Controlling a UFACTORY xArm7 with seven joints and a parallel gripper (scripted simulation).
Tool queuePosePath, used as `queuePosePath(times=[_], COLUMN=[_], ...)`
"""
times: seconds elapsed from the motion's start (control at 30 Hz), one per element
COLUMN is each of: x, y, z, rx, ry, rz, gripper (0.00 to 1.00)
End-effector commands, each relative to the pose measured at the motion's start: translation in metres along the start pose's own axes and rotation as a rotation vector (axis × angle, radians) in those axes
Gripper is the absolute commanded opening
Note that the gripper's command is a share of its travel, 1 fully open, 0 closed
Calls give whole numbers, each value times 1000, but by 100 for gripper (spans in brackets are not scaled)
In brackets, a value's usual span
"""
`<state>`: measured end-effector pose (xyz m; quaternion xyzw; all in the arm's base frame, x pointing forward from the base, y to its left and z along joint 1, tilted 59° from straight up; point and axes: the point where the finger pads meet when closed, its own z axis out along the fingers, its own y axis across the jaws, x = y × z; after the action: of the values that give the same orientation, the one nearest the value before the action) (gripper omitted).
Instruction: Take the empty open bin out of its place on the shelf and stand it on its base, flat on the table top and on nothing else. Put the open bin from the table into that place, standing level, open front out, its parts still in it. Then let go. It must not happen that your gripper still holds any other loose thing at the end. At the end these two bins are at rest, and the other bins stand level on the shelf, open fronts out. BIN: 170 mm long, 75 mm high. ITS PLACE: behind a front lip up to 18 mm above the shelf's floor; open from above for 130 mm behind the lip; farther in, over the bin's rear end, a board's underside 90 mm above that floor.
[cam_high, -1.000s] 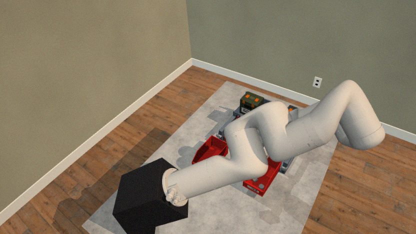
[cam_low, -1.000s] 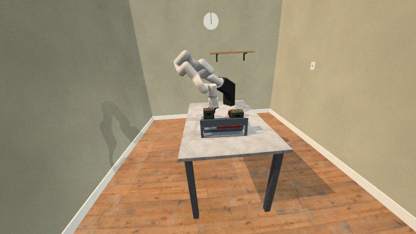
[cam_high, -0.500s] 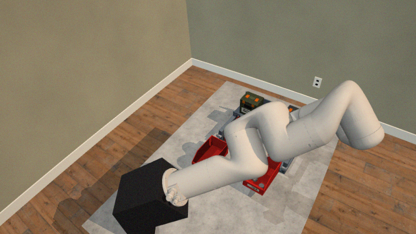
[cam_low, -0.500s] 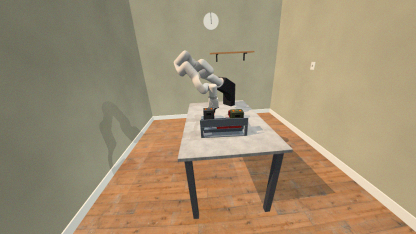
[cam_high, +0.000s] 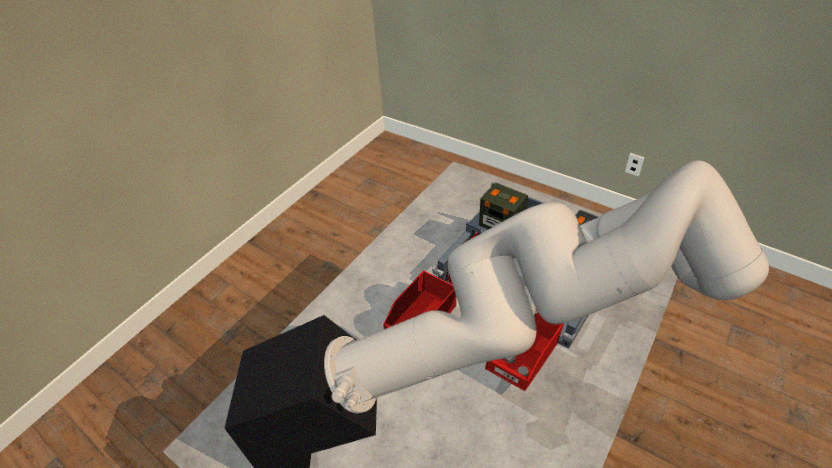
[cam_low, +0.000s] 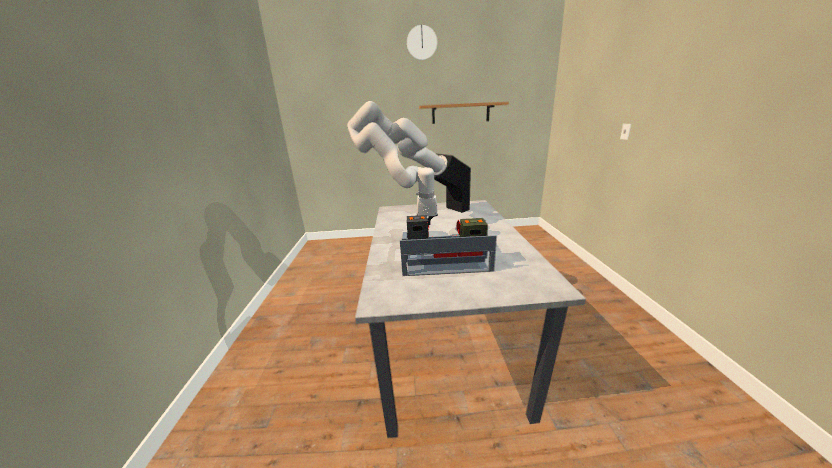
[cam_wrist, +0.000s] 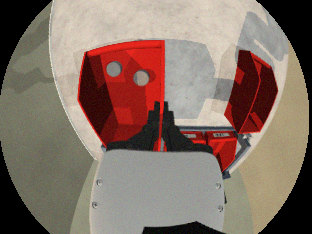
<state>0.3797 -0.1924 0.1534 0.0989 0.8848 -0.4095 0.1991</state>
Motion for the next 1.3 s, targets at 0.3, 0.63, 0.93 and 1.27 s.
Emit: queuePosePath(times=[0.3, 0.63, 0.93, 1.27], x=[-3, -6, -12, -19], y=[0, 0, 0, 0], z=[-1, -2, -3, -4], rx=[-1, -1, -1, -1], ry=[-3, -3, -3, -3], rz=[-1, -1, -1, -1], gripper=[0, 0, 0, 0])
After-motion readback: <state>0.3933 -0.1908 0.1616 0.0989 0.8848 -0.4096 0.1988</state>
